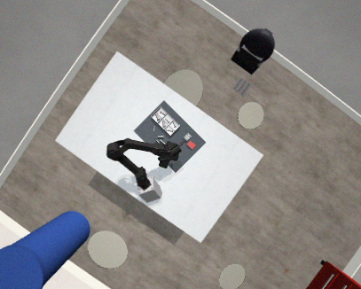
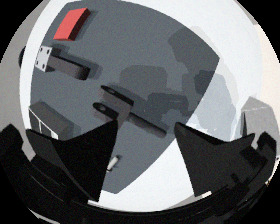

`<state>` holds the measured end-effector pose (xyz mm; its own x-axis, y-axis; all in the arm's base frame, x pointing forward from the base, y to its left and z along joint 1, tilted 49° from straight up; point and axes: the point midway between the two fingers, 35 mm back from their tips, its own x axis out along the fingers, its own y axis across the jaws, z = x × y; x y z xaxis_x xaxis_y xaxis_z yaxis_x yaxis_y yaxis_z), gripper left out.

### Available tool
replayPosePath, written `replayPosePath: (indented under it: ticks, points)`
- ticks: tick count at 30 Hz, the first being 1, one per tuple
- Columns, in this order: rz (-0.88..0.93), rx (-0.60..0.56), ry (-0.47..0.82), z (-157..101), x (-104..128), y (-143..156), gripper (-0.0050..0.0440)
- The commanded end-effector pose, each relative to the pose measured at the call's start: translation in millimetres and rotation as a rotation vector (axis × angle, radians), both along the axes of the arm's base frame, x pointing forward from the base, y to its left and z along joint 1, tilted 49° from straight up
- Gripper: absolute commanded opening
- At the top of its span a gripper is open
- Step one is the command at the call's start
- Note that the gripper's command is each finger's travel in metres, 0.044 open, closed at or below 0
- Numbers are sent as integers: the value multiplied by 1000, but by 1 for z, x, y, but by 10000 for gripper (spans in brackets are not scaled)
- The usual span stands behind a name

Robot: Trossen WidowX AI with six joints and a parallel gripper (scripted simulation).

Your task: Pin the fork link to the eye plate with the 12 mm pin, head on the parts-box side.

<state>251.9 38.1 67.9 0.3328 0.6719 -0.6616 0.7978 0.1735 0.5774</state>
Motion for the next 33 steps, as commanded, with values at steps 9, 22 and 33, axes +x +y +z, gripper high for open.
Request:
replayPosePath:
  ticks: [9,22,33]
  points:
    - [491,-243,-493,9,19,4,290]
    - [719,-356,-725,15,25,6,290]
    - [719,-356,-725,4,31,15,290]
